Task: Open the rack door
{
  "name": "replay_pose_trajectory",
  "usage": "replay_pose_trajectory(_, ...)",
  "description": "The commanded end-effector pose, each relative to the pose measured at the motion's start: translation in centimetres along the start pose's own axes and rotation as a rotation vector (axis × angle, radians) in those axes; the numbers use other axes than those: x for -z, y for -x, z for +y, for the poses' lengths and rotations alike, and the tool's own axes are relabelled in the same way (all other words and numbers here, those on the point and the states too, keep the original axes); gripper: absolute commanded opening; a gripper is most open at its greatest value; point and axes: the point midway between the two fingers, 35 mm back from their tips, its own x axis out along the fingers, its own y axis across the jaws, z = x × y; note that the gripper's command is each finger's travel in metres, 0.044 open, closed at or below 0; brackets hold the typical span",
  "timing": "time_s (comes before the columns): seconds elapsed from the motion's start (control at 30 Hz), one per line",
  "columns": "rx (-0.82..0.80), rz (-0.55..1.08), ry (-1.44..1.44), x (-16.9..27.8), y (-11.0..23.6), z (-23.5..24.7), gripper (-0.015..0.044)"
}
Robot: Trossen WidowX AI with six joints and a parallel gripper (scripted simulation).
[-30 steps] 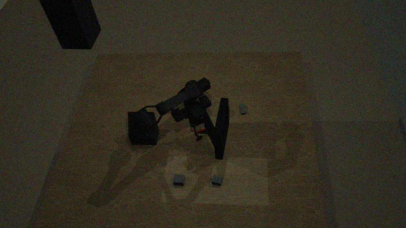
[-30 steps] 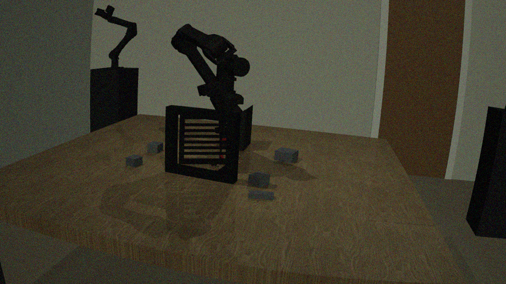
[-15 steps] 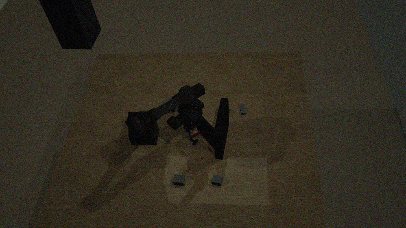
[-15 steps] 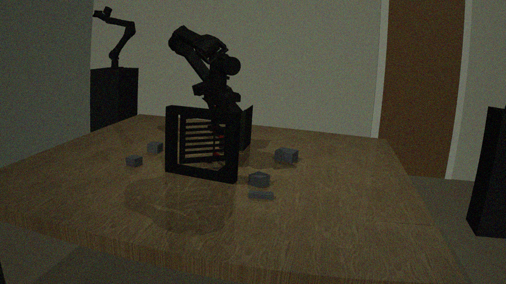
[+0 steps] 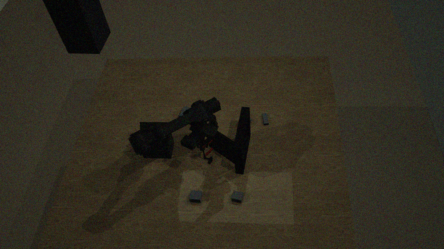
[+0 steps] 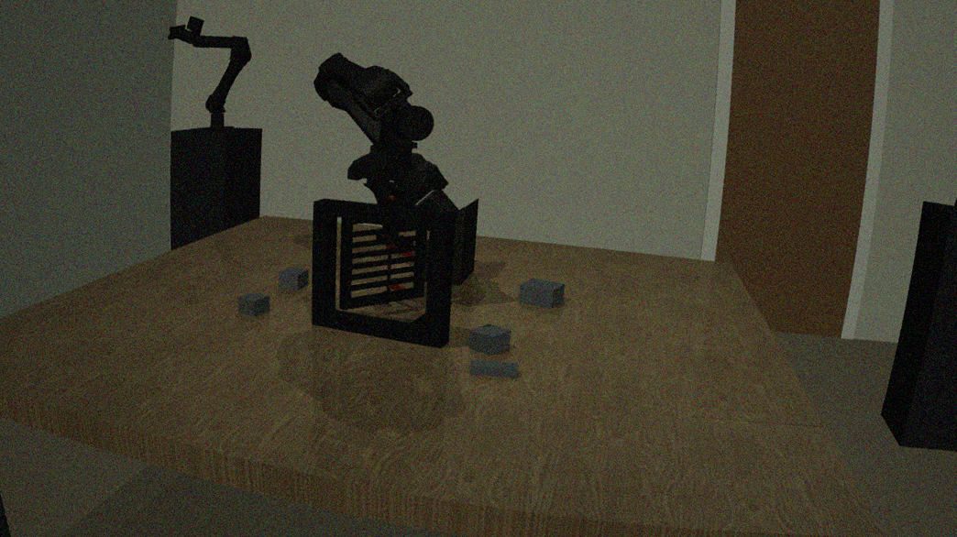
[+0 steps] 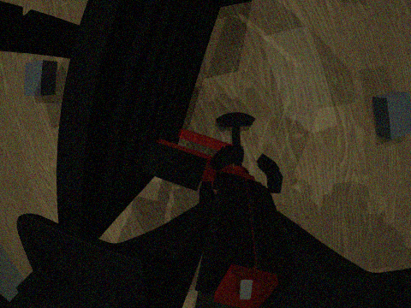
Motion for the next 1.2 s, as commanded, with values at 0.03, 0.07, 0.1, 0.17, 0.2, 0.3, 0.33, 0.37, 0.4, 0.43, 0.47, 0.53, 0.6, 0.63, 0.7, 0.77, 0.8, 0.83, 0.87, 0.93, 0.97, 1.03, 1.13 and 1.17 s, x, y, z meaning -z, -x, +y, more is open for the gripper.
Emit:
replay_pose_trajectory(0.03,0.001,-0.007,0.094,-0.3,0.0,-1.3,0.0027)
replay_pose_trajectory(0.07,0.001,-0.007,0.109,-0.4,0.0,-1.5,0.0027)
replay_pose_trajectory(0.1,0.001,-0.007,0.124,-0.5,0.0,-1.7,0.0027)
replay_pose_trajectory(0.17,0.002,-0.007,0.153,-0.6,0.0,-2.2,0.0027)
replay_pose_trajectory(0.2,0.002,-0.007,0.168,-0.7,0.0,-2.4,0.0027)
replay_pose_trajectory(0.3,0.002,-0.007,0.209,-0.9,0.0,-2.9,0.0027)
replay_pose_trajectory(0.33,0.002,-0.007,0.222,-1.0,0.0,-3.1,0.0027)
replay_pose_trajectory(0.37,0.003,-0.007,0.235,-1.1,0.0,-3.3,0.0027)
replay_pose_trajectory(0.4,0.003,-0.007,0.248,-1.2,0.0,-3.5,0.0027)
replay_pose_trajectory(0.43,0.003,-0.007,0.262,-1.2,0.0,-3.7,0.0027)
replay_pose_trajectory(0.47,0.003,-0.007,0.275,-1.3,0.0,-3.9,0.0027)
replay_pose_trajectory(0.53,0.003,-0.007,0.302,-1.5,0.0,-4.2,0.0027)
replay_pose_trajectory(0.6,0.003,-0.007,0.328,-1.7,0.0,-4.6,0.0027)
replay_pose_trajectory(0.63,0.004,-0.007,0.341,-1.8,0.0,-4.7,0.0027)
replay_pose_trajectory(0.7,0.004,-0.007,0.368,-2.0,0.0,-5.1,0.0027)
replay_pose_trajectory(0.77,0.004,-0.007,0.394,-2.2,0.0,-5.4,0.0027)
replay_pose_trajectory(0.8,0.004,-0.007,0.407,-2.3,0.0,-5.6,0.0027)
replay_pose_trajectory(0.83,0.004,-0.007,0.42,-2.4,0.0,-5.8,0.0027)
replay_pose_trajectory(0.87,0.004,-0.007,0.433,-2.5,0.0,-5.9,0.0027)
replay_pose_trajectory(0.93,0.005,-0.008,0.459,-2.8,0.0,-6.3,0.0027)
replay_pose_trajectory(0.97,0.005,-0.008,0.471,-2.9,0.0,-6.4,0.0027)
replay_pose_trajectory(1.03,0.005,-0.008,0.495,-3.1,0.1,-6.7,0.0027)
replay_pose_trajectory(1.13,0.006,-0.008,0.528,-3.4,0.1,-7.1,0.0027)
replay_pose_trajectory(1.17,0.006,-0.008,0.533,-3.5,0.1,-7.2,0.0027)
